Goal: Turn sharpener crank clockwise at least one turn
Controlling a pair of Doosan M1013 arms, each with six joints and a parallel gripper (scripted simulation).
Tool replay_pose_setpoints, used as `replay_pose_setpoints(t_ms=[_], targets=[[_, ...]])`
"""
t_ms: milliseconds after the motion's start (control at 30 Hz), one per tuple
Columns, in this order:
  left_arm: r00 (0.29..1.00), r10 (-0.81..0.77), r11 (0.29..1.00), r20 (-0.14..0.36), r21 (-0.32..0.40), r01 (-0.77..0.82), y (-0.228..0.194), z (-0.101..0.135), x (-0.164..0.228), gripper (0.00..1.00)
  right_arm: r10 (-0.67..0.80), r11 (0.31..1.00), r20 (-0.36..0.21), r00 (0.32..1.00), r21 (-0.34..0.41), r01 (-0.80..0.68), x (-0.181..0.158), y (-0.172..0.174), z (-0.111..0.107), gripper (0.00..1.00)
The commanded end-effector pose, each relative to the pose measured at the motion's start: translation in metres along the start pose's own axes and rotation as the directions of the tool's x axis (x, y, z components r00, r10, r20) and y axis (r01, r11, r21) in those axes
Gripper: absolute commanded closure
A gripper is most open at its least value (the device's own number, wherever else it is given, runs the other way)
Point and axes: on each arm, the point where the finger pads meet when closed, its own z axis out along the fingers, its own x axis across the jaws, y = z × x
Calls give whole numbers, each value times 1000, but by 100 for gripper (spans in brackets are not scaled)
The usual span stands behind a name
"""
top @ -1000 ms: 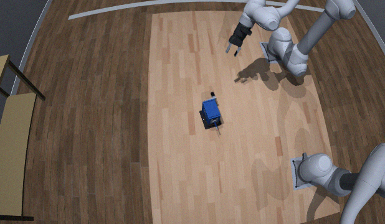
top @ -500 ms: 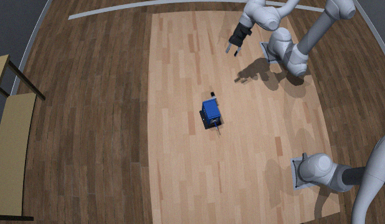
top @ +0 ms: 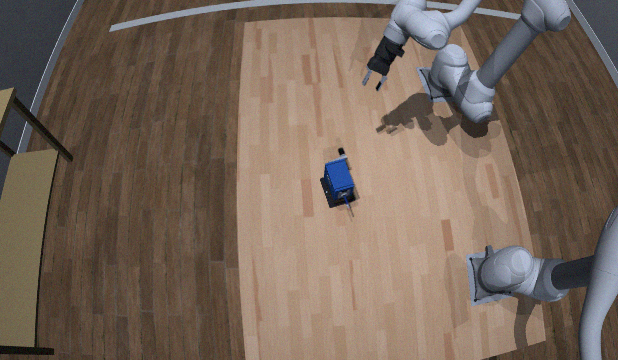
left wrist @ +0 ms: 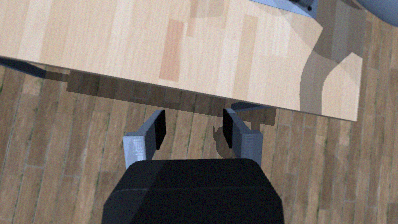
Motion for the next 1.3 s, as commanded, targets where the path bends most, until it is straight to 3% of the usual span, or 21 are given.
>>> replay_pose_setpoints(t_ms=[0, 500, 1267], targets=[[1000, 3, 1000, 1, 1, -3, 0, 0, 5, 0, 0, 1000, -1, 1000, 1, 0, 1, 0, 0, 0], [999, 44, 998, 9, 40, -45, -6, 11, 77, 0, 0, 1000, -1, 1000, 1, 0, 1, 0, 0, 0], [996, 88, 993, 29, 82, -90, -24, 27, 147, 0, 0, 1000, -1, 1000, 1, 0, 1, 0, 0, 0]])
